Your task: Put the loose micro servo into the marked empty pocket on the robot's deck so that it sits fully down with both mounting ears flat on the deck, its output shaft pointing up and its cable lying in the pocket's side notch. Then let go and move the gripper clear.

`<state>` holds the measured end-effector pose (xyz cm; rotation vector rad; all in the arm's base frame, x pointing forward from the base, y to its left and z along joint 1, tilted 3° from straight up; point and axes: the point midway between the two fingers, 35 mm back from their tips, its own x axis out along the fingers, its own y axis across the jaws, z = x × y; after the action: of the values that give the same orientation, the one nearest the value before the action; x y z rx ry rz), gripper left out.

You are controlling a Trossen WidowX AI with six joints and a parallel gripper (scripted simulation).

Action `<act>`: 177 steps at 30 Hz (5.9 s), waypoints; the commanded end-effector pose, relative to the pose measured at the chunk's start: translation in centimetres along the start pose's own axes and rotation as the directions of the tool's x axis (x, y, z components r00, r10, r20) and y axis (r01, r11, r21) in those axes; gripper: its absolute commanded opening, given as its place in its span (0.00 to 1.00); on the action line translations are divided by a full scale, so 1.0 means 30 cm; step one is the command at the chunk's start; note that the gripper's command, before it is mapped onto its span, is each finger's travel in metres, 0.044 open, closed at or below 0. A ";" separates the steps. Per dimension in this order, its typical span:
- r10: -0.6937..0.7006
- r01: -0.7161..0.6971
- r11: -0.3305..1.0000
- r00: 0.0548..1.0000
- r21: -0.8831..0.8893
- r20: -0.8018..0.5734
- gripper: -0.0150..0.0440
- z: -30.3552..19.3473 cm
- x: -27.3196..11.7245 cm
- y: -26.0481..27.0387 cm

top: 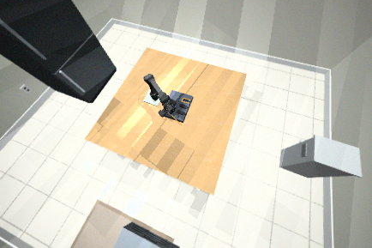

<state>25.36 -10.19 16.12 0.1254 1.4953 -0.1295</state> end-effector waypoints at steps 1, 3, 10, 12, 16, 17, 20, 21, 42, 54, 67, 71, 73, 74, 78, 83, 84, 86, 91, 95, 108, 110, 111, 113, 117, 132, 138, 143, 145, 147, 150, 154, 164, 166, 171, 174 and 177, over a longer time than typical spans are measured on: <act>-0.002 0.002 1.000 1.000 -0.001 0.004 0.25 -0.017 -0.005 0.046; -0.001 0.001 1.000 1.000 -0.001 0.004 0.25 -0.027 -0.005 0.074; 0.002 -0.002 1.000 1.000 -0.001 0.003 0.25 -0.061 -0.005 0.170; 0.003 -0.003 1.000 1.000 -0.001 0.003 0.25 -0.071 -0.005 0.197; 0.005 -0.005 1.000 1.000 -0.001 0.003 0.25 -0.089 -0.005 0.249; 0.005 -0.005 1.000 1.000 -0.001 0.002 0.25 -0.094 -0.005 0.262; 0.007 -0.007 1.000 1.000 -0.001 0.002 0.25 -0.108 -0.005 0.300; 0.007 -0.007 1.000 1.000 -0.001 0.002 0.25 -0.112 -0.005 0.312; 0.015 -0.015 1.000 1.000 0.000 -0.002 0.25 -0.208 -0.007 0.569; 0.018 -0.018 0.999 1.000 -0.051 -0.002 0.25 -0.239 -0.009 0.649; 0.018 -0.018 0.938 1.000 -0.345 -0.002 0.25 -0.239 -0.009 0.650; 0.018 -0.018 0.938 1.000 -0.345 -0.002 0.25 -0.218 -0.009 0.658; 0.018 -0.018 0.938 1.000 -0.345 -0.001 0.25 -0.196 -0.010 0.666; 0.019 -0.018 0.938 1.000 -0.345 -0.001 0.25 -0.183 -0.010 0.671; 0.019 -0.018 0.938 1.000 -0.345 0.001 0.25 -0.130 -0.012 0.690; 0.020 -0.018 0.938 1.000 -0.345 0.002 0.25 -0.067 -0.013 0.713; 0.020 -0.017 0.938 1.000 -0.345 0.003 0.25 -0.054 -0.013 0.717; 0.020 -0.017 0.938 1.000 -0.345 0.004 0.25 -0.030 -0.014 0.726; 0.020 -0.017 0.938 1.000 -0.345 0.005 0.25 0.030 -0.015 0.748; 0.021 -0.017 0.938 1.000 -0.345 0.006 0.25 0.075 -0.017 0.764; 0.021 -0.017 0.938 1.000 -0.345 0.007 0.25 0.102 0.015 0.775; 0.021 -0.017 0.938 1.000 -0.345 0.007 0.25 0.102 0.026 0.775; 0.021 -0.017 0.938 1.000 -0.345 0.007 0.25 0.102 0.031 0.775; 0.021 -0.017 0.938 1.000 -0.345 0.007 0.25 0.101 0.042 0.775; 0.021 -0.017 0.938 1.000 -0.345 0.007 0.25 0.101 0.050 0.775; 0.021 -0.017 0.938 1.000 -0.345 0.007 0.25 0.101 0.073 0.775; 0.021 -0.017 0.938 1.000 -0.345 0.007 0.25 0.101 0.093 0.775; 0.021 -0.017 0.938 1.000 -0.345 0.007 0.25 0.101 0.110 0.776; 0.021 -0.017 0.938 1.000 -0.345 0.007 0.25 0.101 0.116 0.776; 0.021 -0.017 0.938 1.000 -0.345 0.007 0.25 0.101 0.123 0.776; 0.021 -0.017 0.938 1.000 -0.345 0.007 0.25 0.101 0.133 0.776; 0.021 -0.017 0.938 1.000 -0.345 0.007 0.25 0.101 0.147 0.777; 0.021 -0.017 0.938 1.000 -0.345 0.007 0.25 0.102 0.180 0.777; 0.021 -0.017 0.938 1.000 -0.345 0.007 0.25 0.102 0.187 0.777; 0.021 -0.017 0.938 1.000 -0.345 0.007 0.25 0.102 0.203 0.778; 0.021 -0.017 0.938 1.000 -0.345 0.007 0.25 0.102 0.213 0.778; 0.021 -0.017 0.938 1.000 -0.345 0.007 0.30 0.102 0.216 0.777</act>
<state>32.60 12.25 10.03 -0.1435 1.4846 0.1463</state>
